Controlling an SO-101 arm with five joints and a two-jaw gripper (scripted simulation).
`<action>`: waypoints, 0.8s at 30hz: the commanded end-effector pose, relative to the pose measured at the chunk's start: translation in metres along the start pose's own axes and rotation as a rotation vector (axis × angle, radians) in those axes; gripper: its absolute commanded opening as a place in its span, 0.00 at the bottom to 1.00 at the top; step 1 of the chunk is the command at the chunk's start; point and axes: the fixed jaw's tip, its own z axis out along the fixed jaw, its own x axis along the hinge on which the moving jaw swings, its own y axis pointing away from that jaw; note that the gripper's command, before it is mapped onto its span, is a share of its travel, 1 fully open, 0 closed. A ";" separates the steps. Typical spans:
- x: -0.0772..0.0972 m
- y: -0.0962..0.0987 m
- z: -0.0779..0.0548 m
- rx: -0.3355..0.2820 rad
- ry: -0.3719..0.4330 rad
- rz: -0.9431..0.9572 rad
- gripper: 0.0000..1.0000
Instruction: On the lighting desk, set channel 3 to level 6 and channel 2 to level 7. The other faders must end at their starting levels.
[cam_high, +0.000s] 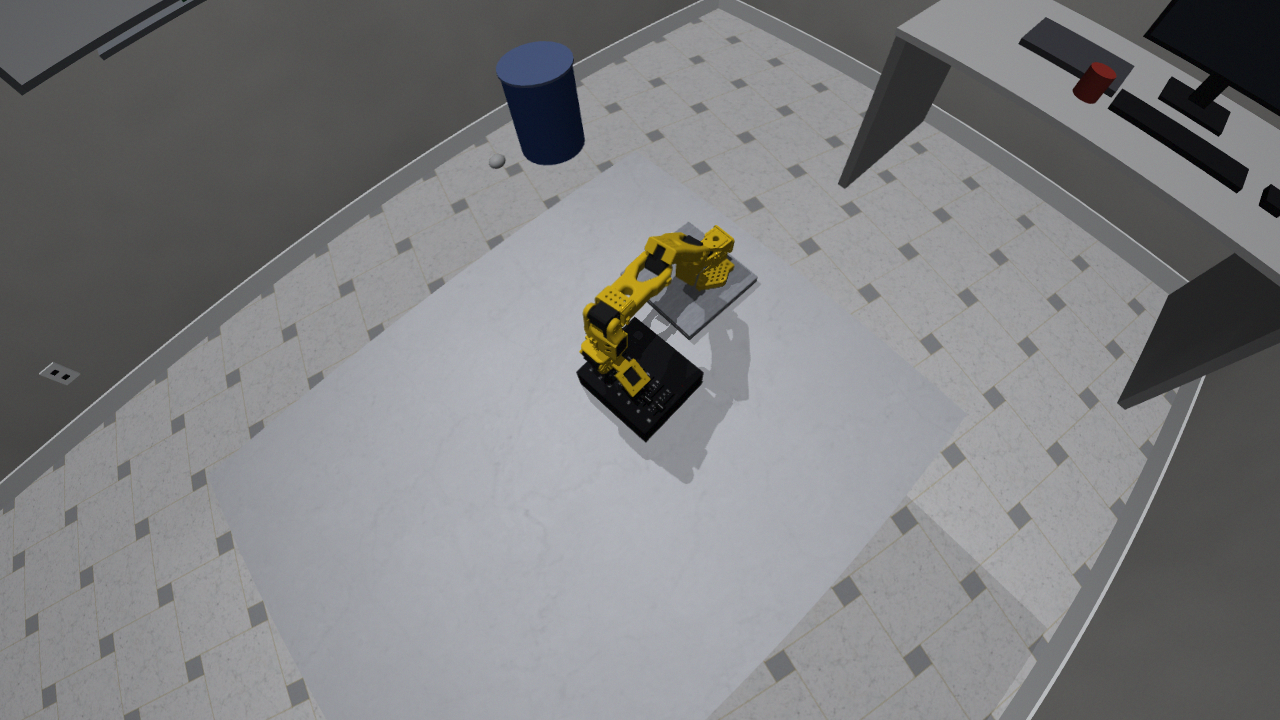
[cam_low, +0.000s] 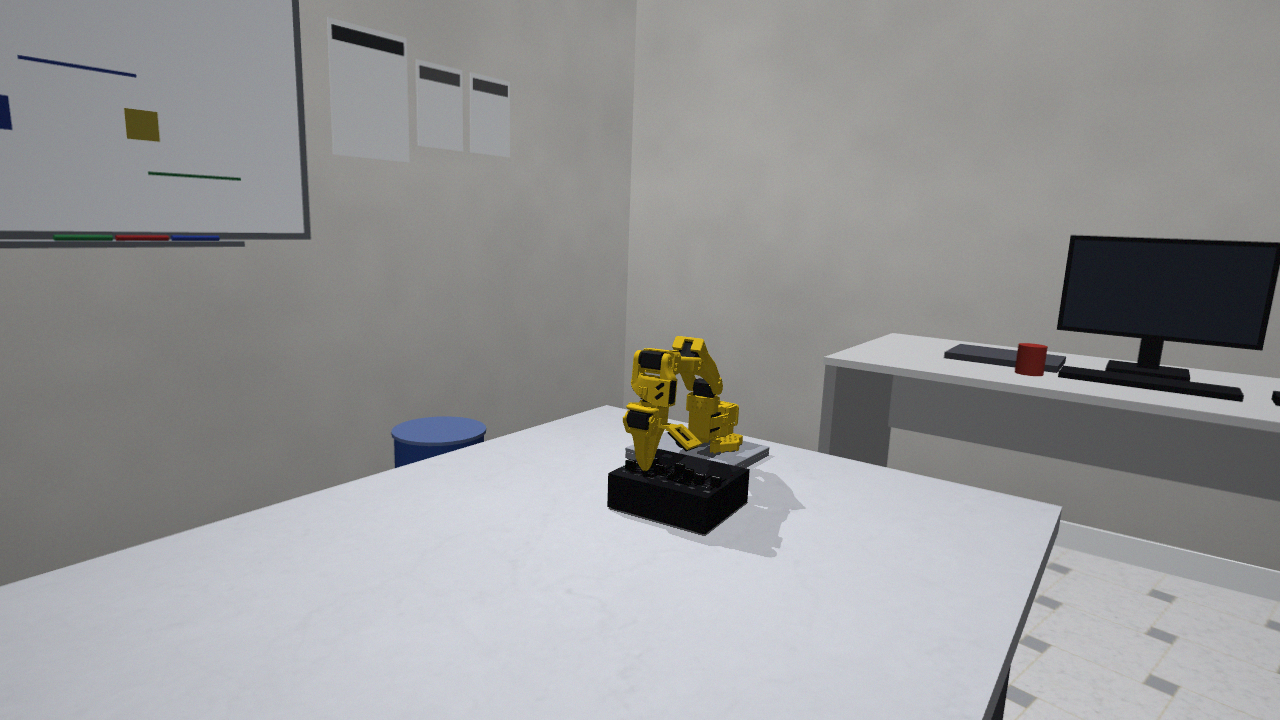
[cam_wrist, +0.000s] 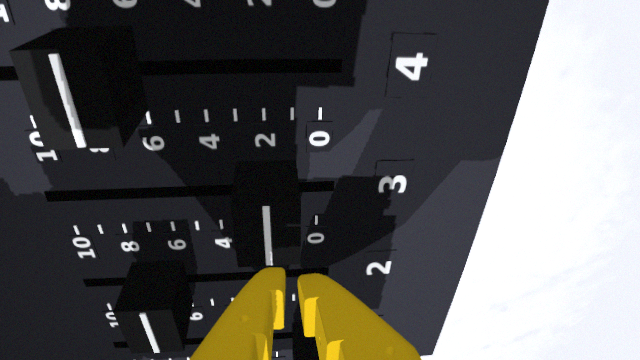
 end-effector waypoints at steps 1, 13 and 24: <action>0.004 0.007 0.005 -0.046 0.005 0.003 0.00; 0.004 0.007 -0.004 -0.024 0.003 0.003 0.00; 0.004 0.007 -0.007 -0.016 0.002 0.003 0.00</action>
